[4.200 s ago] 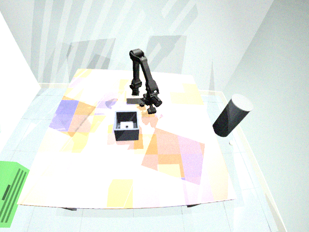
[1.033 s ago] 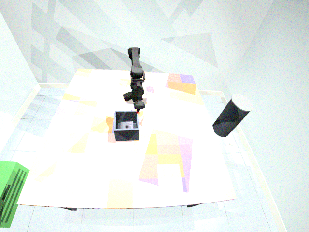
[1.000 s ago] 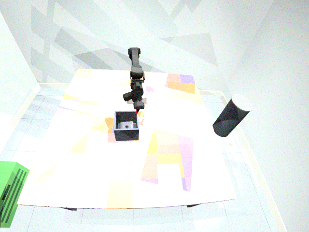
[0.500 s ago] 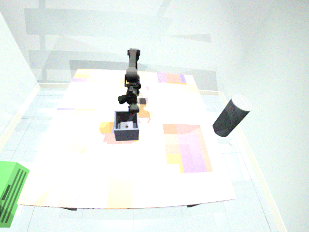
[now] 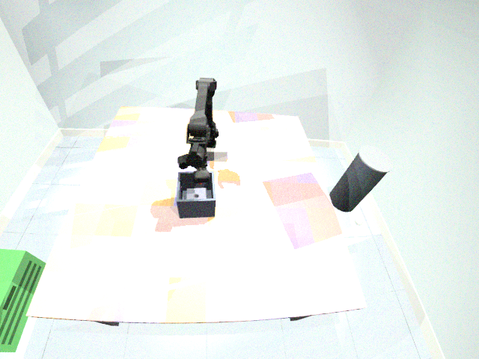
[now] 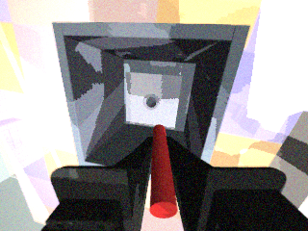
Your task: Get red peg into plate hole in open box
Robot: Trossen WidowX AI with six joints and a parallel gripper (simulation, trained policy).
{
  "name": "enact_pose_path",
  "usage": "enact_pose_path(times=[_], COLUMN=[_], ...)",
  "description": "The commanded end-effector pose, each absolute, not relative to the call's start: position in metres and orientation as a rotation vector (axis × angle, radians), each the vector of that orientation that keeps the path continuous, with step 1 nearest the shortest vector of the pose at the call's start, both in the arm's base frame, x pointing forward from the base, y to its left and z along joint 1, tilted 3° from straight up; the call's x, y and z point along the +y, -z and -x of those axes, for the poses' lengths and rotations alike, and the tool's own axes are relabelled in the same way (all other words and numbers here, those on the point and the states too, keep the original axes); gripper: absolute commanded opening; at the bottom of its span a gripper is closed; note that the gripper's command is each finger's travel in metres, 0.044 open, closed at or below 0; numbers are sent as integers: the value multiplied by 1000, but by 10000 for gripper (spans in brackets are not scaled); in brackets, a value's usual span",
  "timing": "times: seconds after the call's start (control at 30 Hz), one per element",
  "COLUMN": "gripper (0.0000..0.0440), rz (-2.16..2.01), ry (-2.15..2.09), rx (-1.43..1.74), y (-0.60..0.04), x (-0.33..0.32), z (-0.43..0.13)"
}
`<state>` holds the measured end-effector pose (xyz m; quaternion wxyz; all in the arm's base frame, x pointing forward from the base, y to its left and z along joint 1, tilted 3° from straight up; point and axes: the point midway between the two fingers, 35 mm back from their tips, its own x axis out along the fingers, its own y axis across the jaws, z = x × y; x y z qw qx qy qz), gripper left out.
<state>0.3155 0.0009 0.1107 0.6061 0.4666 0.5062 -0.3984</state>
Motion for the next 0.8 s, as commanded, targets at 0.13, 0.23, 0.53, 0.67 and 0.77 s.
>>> enact_pose_path(times=[0.13, 0.23, 0.53, 0.67, 0.77], gripper=[0, 0, 0, 0, 0], rz=[-1078, -1076, -1058, -1046, -1034], ry=[917, 910, 892, 884, 882], rx=[1196, 1200, 1219, 1230, 1236], y=[-92, -87, -69, -60, -54], x=[-4, -5, -10, -11, -12], z=[-323, -327, -336, -340, -342])
